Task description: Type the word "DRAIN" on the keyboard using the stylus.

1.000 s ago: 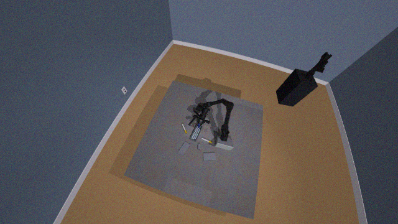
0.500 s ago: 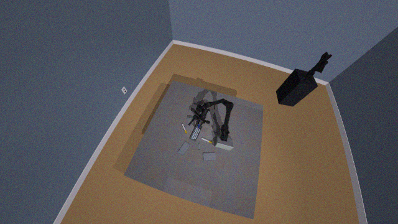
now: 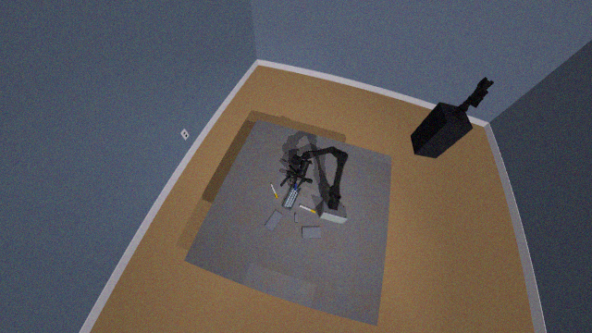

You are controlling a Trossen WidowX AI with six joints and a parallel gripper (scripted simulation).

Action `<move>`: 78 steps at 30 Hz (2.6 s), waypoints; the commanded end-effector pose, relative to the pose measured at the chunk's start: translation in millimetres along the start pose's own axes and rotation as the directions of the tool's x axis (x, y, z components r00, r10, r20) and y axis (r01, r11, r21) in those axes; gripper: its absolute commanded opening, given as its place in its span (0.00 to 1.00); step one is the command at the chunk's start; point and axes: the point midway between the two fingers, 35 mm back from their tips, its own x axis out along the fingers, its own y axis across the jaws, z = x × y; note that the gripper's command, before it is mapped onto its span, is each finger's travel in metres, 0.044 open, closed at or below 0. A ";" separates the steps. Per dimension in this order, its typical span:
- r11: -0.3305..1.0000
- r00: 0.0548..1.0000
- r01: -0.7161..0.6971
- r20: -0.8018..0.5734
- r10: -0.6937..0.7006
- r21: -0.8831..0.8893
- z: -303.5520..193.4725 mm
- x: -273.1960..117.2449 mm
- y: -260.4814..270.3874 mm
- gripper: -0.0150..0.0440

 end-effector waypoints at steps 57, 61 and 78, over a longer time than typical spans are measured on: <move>1.000 1.000 -0.013 -0.013 0.012 -0.005 -62.1 100.5 -17.7 0.25; 1.000 1.000 -0.012 -0.013 0.012 -0.006 -60.6 101.7 -18.2 0.34; 1.000 1.000 -0.012 -0.012 0.012 -0.006 -57.2 103.8 -18.4 0.39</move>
